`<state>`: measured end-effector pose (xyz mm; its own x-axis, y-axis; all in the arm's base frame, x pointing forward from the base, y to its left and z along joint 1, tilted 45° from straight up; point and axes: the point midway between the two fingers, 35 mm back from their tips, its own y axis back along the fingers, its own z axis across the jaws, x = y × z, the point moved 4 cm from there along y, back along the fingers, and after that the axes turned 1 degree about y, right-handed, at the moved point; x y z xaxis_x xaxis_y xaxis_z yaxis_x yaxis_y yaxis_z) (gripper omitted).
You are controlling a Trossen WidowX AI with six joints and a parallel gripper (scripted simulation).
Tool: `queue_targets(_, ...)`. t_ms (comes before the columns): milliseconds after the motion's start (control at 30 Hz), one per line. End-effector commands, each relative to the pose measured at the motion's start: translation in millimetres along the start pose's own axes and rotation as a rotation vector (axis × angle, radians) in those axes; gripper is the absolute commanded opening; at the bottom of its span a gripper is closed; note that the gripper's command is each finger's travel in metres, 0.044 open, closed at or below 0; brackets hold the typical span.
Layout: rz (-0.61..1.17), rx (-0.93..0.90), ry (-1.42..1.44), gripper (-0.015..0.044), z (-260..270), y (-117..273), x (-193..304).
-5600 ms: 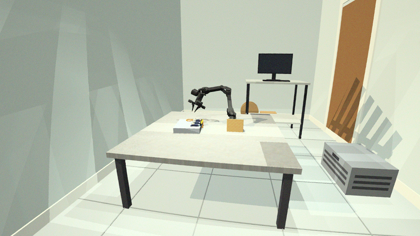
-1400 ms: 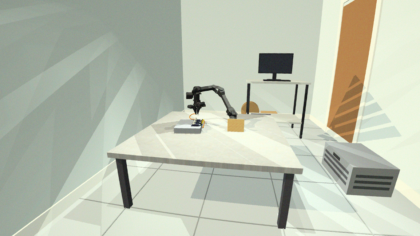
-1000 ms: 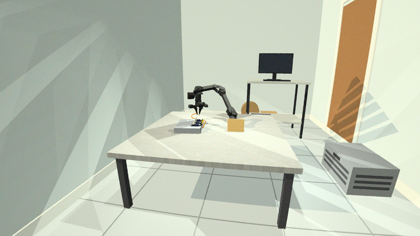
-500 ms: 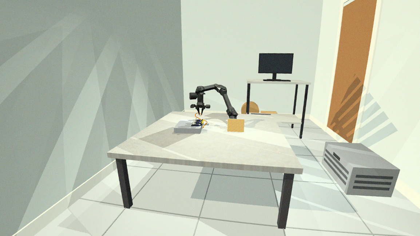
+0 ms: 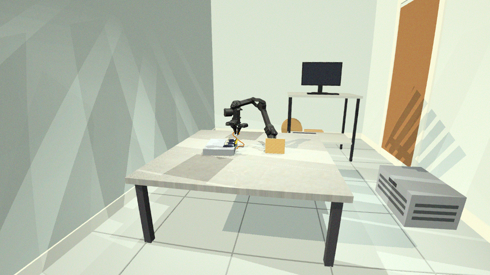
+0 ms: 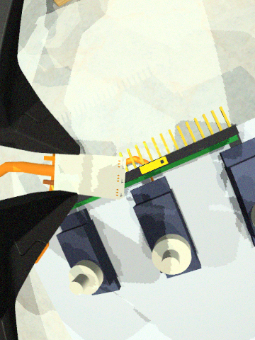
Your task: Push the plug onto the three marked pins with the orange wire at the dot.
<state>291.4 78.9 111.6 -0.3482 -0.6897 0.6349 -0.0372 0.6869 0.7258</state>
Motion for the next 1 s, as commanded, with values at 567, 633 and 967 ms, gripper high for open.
queue_targets(567, 0.009, -0.001, -0.628, 0.0000, 47, -6, -1)
queue_targets(633, 0.010, 0.000, -0.687, 0.0000, 51, -7, -1)
queue_targets(967, 0.017, 0.007, -0.982, 0.0000, 72, -12, 1)
